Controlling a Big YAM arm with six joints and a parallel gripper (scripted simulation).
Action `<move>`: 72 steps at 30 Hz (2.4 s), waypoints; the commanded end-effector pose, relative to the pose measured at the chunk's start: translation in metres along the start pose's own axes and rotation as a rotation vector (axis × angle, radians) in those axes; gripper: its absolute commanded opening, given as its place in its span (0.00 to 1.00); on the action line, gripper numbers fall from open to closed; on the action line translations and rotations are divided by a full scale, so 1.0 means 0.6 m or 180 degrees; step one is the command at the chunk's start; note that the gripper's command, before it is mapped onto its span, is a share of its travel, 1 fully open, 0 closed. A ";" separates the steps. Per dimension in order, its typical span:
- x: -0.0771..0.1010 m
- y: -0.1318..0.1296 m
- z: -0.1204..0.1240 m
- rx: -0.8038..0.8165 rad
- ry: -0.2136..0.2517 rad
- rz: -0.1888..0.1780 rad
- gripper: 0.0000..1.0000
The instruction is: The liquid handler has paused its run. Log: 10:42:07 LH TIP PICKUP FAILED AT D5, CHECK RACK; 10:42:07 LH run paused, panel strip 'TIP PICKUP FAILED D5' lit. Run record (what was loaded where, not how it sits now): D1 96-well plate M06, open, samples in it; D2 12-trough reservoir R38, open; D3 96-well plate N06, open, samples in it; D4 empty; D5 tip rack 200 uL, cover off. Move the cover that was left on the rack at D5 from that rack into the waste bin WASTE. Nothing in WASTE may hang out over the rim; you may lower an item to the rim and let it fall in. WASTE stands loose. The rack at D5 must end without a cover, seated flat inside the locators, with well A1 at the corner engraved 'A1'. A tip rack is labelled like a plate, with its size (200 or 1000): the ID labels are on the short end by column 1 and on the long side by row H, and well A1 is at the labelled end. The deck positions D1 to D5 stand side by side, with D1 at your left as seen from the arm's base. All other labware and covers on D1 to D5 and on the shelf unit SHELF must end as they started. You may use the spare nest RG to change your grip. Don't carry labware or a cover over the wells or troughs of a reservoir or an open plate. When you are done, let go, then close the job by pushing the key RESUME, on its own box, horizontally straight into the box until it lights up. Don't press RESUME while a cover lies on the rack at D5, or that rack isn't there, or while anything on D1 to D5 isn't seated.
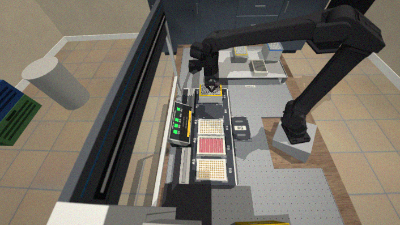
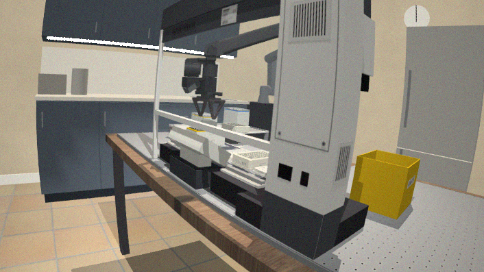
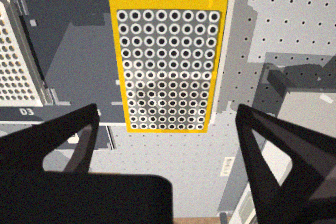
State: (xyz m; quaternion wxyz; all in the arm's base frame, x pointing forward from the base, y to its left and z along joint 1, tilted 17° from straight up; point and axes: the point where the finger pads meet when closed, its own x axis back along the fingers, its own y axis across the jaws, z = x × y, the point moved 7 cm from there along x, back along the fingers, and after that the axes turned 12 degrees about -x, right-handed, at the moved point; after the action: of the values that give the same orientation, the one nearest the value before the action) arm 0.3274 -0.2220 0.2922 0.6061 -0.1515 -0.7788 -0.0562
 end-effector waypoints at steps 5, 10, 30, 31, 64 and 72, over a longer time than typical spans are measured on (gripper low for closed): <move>0.077 -0.003 -0.029 -0.0007 -0.0263 0.0064 1.00; 0.091 -0.003 -0.028 -0.0008 -0.0264 0.0065 1.00; 0.131 -0.003 -0.026 -0.0006 -0.0240 0.0059 1.00; 0.135 -0.002 -0.025 -0.0006 -0.0246 0.0061 1.00; 0.176 -0.004 -0.014 -0.0006 -0.0153 0.0040 1.00; 0.176 -0.004 -0.014 -0.0006 -0.0153 0.0040 1.00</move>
State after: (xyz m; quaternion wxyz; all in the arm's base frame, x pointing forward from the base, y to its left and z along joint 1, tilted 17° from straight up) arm 0.3083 -0.2075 0.3776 0.6047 -0.1515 -0.7799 -0.0559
